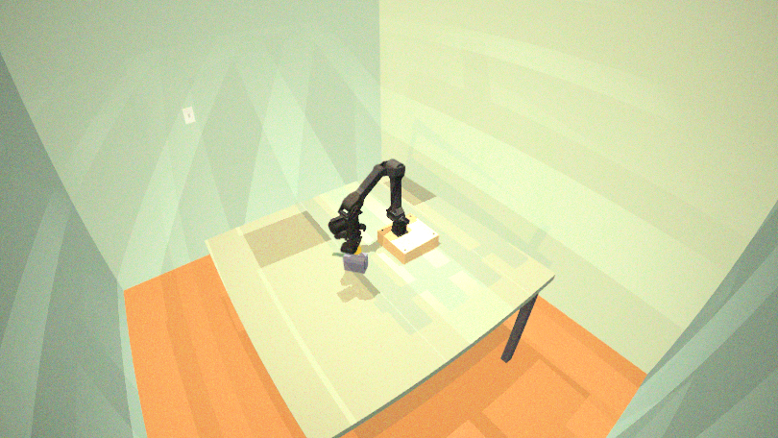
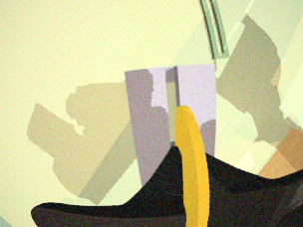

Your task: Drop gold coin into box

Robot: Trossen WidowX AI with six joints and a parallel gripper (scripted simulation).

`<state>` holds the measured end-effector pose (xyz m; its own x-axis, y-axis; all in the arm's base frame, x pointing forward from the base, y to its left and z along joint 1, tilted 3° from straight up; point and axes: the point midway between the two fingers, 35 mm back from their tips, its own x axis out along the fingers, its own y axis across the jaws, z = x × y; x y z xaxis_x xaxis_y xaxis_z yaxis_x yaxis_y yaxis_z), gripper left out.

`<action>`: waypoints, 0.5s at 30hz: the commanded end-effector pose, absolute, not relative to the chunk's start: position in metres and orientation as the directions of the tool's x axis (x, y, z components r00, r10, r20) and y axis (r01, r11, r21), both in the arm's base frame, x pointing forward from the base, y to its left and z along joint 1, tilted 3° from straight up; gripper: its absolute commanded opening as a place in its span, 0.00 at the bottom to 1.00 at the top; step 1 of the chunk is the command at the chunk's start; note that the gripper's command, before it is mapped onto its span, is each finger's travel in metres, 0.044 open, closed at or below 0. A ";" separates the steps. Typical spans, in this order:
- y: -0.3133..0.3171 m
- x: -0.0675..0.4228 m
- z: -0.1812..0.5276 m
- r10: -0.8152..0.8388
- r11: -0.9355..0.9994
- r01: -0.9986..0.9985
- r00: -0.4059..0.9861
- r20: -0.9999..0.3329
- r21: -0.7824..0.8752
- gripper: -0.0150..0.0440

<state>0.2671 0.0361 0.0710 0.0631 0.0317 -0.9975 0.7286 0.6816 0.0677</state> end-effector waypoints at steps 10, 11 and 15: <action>0.036 0.267 0.064 0.031 0.681 0.729 0.060 -0.998 0.066 0.25; 0.036 0.267 0.064 0.031 0.681 0.729 0.060 -0.998 0.066 0.25; 0.036 0.267 0.065 0.032 0.682 0.728 0.063 -0.998 0.068 0.34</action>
<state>0.2673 0.0362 0.0647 0.0620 0.0317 -0.9976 0.7283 0.6819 0.0670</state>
